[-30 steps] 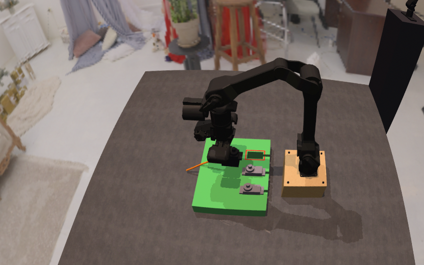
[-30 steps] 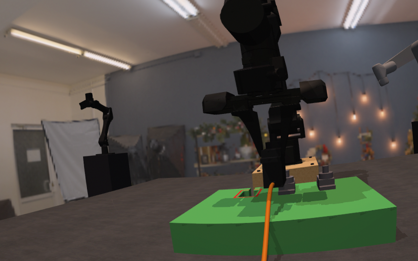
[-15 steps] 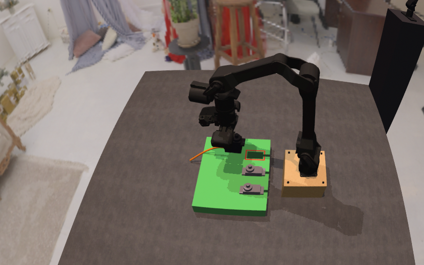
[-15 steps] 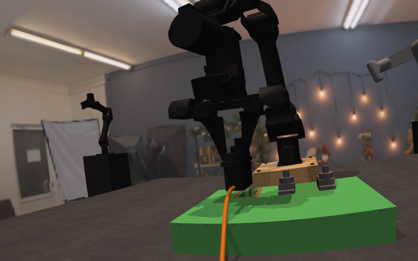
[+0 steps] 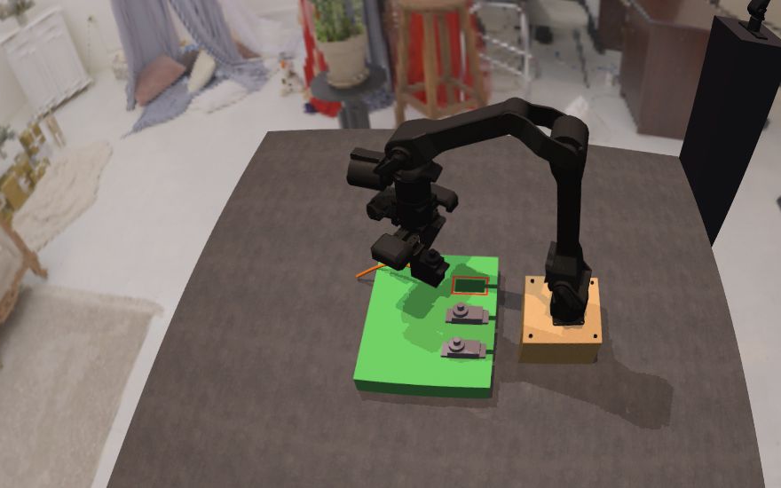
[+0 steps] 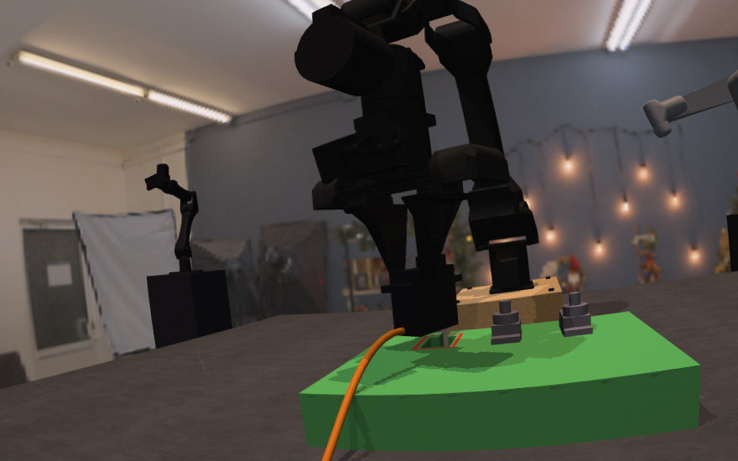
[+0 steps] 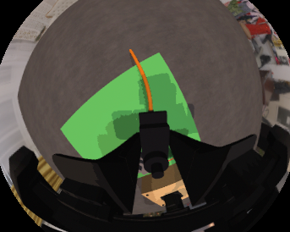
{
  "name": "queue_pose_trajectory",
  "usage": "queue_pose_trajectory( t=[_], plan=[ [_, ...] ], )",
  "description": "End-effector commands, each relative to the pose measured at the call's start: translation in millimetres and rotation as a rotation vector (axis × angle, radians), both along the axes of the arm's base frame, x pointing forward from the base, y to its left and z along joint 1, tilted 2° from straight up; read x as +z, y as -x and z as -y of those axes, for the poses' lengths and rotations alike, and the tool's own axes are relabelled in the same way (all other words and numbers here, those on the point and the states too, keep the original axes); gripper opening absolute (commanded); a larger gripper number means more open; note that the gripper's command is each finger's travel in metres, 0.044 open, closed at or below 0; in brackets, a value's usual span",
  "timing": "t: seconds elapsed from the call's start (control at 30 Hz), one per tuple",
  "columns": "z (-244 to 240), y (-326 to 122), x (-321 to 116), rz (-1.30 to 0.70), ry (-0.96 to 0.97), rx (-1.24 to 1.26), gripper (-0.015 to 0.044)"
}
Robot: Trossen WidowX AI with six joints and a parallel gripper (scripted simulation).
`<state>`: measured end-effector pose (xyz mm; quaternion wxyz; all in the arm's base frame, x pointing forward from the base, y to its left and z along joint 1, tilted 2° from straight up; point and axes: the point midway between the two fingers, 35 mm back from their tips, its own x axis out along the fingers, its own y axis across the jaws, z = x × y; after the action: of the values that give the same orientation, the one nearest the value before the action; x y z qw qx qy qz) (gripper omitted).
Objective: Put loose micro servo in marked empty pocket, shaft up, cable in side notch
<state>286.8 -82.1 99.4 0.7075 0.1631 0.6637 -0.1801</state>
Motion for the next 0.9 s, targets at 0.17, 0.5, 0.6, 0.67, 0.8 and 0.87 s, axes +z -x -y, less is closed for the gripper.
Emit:
queue_pose_trajectory(
  t=[0.17, 0.5, 0.6, 0.67, 0.8, 0.87],
  plan=[
    [-0.7, -0.4, 0.6, 0.012, -0.021, -0.288, 0.0],
    [-0.6, -0.4, 0.6, 0.024, -0.04, -0.635, 0.0],
    [-0.6, -0.4, 0.6, 0.028, -0.046, -0.739, 0.0],
    [-0.6, -0.4, 0.6, 0.03, -0.049, -0.809, 0.0],
    [-0.6, -0.4, 0.6, 0.035, -0.057, -0.948, 0.0],
    [-0.6, -0.4, 0.6, 0.038, -0.061, -1.017, 0.0]
  ],
)
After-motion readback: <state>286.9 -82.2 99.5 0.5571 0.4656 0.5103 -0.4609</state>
